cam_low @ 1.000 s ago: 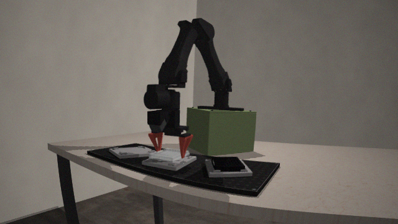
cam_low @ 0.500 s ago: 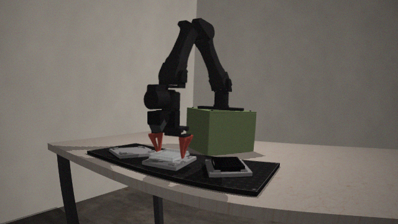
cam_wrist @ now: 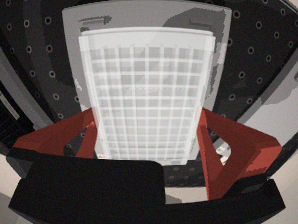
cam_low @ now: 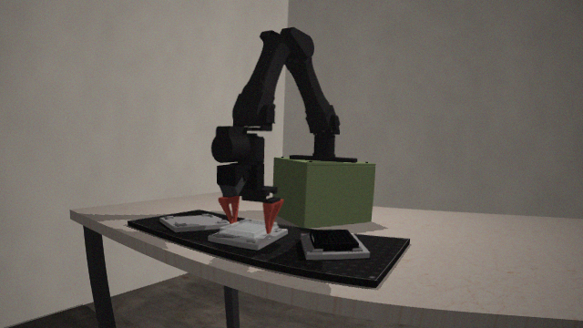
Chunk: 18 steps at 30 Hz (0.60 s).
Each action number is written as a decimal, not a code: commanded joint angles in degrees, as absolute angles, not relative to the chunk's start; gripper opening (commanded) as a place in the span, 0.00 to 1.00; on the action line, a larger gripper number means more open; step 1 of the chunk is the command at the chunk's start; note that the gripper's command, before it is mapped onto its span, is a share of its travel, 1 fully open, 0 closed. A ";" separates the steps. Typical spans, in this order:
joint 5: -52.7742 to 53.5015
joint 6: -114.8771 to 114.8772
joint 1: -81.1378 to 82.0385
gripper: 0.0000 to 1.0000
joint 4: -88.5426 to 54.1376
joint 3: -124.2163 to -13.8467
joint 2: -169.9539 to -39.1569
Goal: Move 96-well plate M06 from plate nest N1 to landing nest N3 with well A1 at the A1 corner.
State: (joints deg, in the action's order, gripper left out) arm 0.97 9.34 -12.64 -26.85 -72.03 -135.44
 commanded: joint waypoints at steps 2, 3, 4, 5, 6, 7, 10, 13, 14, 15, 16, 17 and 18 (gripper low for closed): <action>1.11 9.06 -12.23 0.00 -25.61 -73.82 -134.37; 1.15 9.07 -12.28 0.00 -25.60 -73.85 -134.63; 1.14 9.08 -12.29 0.00 -25.58 -73.88 -134.92; 1.14 9.08 -12.29 0.00 -25.55 -73.90 -135.20; 1.14 9.09 -12.30 0.00 -25.54 -73.92 -135.27; 1.14 9.09 -12.30 0.00 -25.54 -73.92 -135.27; 1.14 9.10 -12.32 0.00 -25.52 -73.97 -134.80; 1.14 9.11 -12.34 0.00 -25.45 -74.02 -135.60; 1.14 9.12 -12.35 0.00 -25.42 -74.03 -135.86; 1.14 9.12 -12.36 0.00 -25.41 -74.05 -135.84; 1.14 9.13 -12.36 0.00 -25.40 -74.07 -135.65; 1.14 9.13 -12.37 0.00 -25.62 -74.07 -135.73; 1.14 9.14 -12.38 0.00 -25.80 -74.06 -135.97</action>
